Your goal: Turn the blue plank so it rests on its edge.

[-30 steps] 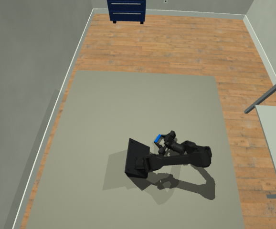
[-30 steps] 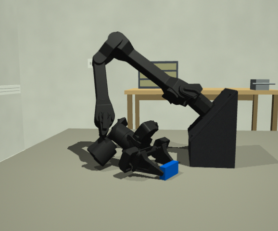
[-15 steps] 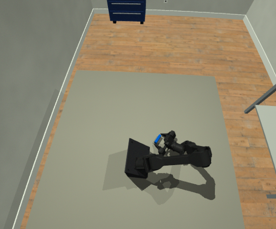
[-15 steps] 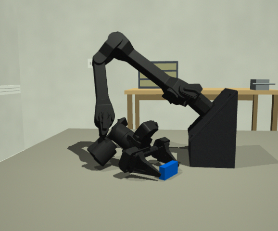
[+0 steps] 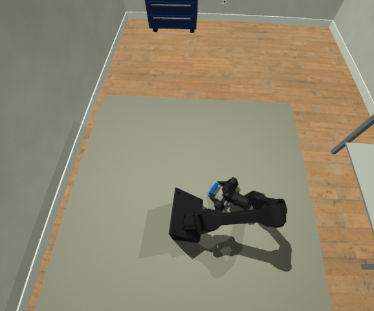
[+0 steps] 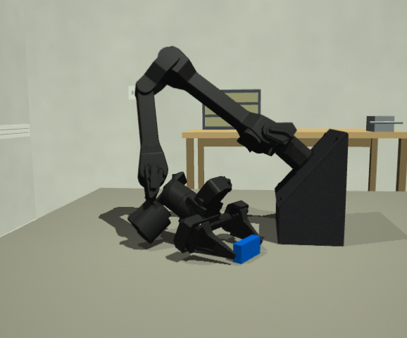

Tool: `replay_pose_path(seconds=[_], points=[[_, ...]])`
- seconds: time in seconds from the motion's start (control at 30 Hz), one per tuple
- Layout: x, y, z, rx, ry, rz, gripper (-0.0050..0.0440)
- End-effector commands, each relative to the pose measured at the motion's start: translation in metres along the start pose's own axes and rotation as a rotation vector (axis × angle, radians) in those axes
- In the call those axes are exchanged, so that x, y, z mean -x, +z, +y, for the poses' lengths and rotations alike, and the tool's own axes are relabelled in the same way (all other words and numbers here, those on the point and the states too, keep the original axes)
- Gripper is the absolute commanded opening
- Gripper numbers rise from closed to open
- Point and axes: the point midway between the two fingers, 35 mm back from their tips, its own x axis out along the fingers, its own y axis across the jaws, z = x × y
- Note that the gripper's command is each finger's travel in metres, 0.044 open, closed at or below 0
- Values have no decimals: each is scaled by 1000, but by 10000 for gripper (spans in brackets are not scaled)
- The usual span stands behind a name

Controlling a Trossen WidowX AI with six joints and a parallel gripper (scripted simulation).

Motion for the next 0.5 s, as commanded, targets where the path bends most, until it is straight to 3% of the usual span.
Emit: replay_pose_path(seconds=[0.0,0.47], points=[[8,2,-5,14,-20,12,440],[55,32,-4,17,-23,16,440]])
